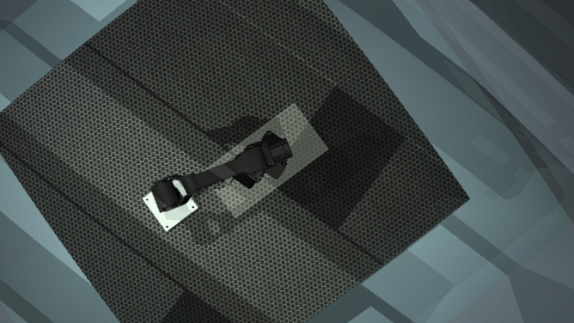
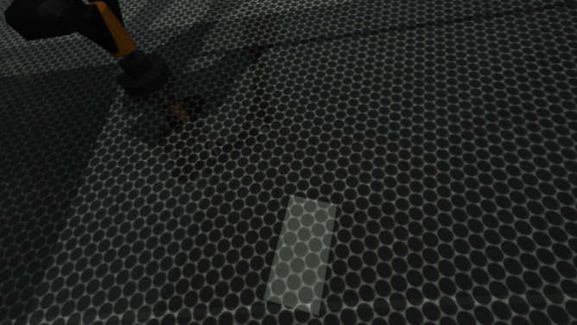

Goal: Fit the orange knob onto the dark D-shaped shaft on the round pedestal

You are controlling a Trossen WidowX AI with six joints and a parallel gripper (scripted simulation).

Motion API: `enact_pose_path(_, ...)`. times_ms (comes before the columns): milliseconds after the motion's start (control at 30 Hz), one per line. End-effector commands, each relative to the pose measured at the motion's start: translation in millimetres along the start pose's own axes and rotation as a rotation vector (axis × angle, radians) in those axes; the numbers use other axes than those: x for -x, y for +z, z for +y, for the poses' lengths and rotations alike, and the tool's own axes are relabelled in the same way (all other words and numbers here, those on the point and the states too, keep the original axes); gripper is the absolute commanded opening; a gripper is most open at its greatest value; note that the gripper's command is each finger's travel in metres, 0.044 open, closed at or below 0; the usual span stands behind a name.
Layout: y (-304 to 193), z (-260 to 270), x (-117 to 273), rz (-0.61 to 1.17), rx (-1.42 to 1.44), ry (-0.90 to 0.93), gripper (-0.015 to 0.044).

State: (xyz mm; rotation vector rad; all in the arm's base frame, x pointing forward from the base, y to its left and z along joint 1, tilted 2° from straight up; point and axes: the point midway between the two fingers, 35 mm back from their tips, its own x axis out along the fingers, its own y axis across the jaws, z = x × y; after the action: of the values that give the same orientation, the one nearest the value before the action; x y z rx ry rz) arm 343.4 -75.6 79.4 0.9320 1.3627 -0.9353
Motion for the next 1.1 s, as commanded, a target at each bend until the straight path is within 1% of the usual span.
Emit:
enact_pose_path(0,0.5,-0.7,-1.2,-0.005,-0.007,0.0,0.0)
enact_pose_path(533,1.5,0.3,-2.2,-0.005,-0.007,0.0,0.0)
enact_pose_path(733,1.3,0.8,3.0,-0.005,-0.007,0.0,0.0)
enact_pose_path(833,1.3,0.8,3.1,-0.005,-0.06,0.0,0.0)
enact_pose_path(967,1.0,1.0,2.0,-0.005,-0.206,0.0,0.0)
enact_pose_path(1067,0.6,0.5,0.3,-0.005,-0.216,0.0,0.0)
